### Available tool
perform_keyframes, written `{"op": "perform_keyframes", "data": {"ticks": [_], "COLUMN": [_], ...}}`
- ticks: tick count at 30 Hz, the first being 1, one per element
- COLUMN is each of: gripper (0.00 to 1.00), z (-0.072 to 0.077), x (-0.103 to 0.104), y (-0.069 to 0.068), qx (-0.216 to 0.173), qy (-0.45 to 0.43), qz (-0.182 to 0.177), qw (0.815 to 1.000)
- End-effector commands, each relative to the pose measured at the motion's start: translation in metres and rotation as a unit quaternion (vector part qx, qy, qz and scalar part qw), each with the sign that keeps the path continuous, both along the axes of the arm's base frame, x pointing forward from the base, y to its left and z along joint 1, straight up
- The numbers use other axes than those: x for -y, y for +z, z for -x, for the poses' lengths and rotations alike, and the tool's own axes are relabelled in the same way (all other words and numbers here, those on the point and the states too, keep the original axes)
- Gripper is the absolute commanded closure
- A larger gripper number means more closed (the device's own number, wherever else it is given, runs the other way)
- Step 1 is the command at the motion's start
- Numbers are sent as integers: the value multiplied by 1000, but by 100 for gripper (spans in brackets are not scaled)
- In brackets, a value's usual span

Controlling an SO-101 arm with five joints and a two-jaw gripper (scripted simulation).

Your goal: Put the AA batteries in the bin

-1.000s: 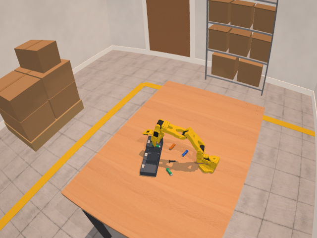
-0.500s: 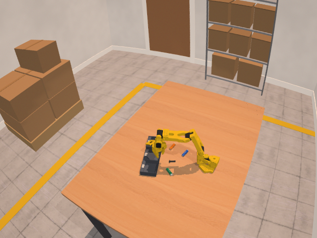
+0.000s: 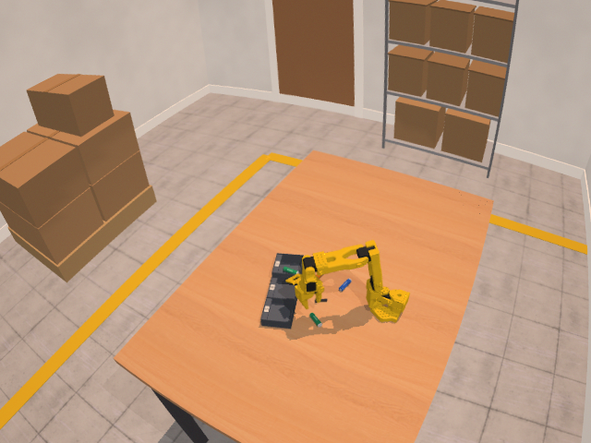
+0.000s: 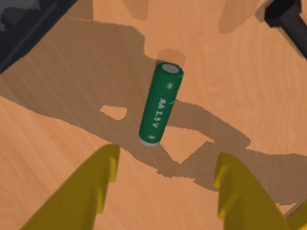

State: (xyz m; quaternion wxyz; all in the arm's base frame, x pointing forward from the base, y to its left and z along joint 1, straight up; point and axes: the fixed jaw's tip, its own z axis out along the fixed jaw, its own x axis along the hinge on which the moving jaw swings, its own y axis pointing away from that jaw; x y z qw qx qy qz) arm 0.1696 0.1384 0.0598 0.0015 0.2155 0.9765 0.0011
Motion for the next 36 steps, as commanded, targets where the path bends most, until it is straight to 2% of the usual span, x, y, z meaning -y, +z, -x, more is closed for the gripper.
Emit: {"op": "perform_keyframes", "data": {"ticks": [1,8,36], "gripper": [79,79,79], "z": [6,12,13], "x": [-7,-8,-7], "y": [9,7,5], "qx": [25,21,18], "qy": [-11,-17,-16], "qz": [-23,-21,-18], "qw": [999,999,1000]}}
